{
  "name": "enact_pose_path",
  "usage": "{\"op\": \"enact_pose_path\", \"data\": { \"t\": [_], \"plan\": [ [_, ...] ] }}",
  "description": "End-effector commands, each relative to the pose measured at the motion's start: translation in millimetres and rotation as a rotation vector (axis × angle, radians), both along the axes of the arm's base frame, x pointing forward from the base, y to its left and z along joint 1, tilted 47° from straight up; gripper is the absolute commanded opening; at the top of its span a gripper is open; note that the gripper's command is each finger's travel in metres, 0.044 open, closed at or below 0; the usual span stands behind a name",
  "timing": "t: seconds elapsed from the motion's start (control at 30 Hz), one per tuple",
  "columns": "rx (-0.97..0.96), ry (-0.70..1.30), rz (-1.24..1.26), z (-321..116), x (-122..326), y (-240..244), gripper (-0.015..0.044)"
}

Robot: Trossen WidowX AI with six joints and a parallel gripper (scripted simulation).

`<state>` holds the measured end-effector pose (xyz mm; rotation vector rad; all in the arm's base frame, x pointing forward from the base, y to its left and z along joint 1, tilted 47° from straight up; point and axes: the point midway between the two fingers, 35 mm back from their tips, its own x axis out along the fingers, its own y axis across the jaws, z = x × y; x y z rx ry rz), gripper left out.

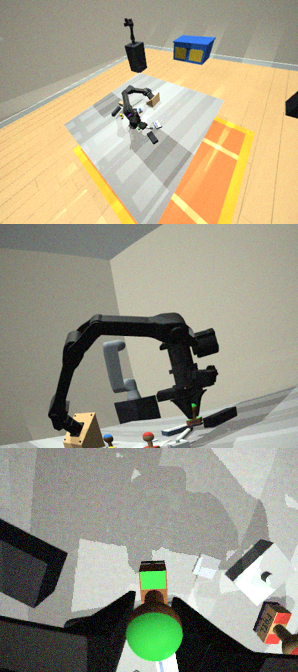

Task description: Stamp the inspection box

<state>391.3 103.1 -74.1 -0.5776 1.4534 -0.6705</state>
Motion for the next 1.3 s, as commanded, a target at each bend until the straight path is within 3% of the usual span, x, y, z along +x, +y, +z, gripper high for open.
{"op": "enact_pose_path", "data": {
  "t": [0.0,1.27],
  "plan": [
    [0.006,-0.001,-0.005,2,0,2,0.0000],
    [0.008,-0.001,-0.006,15,-1,15,0.0000]
  ]
}}
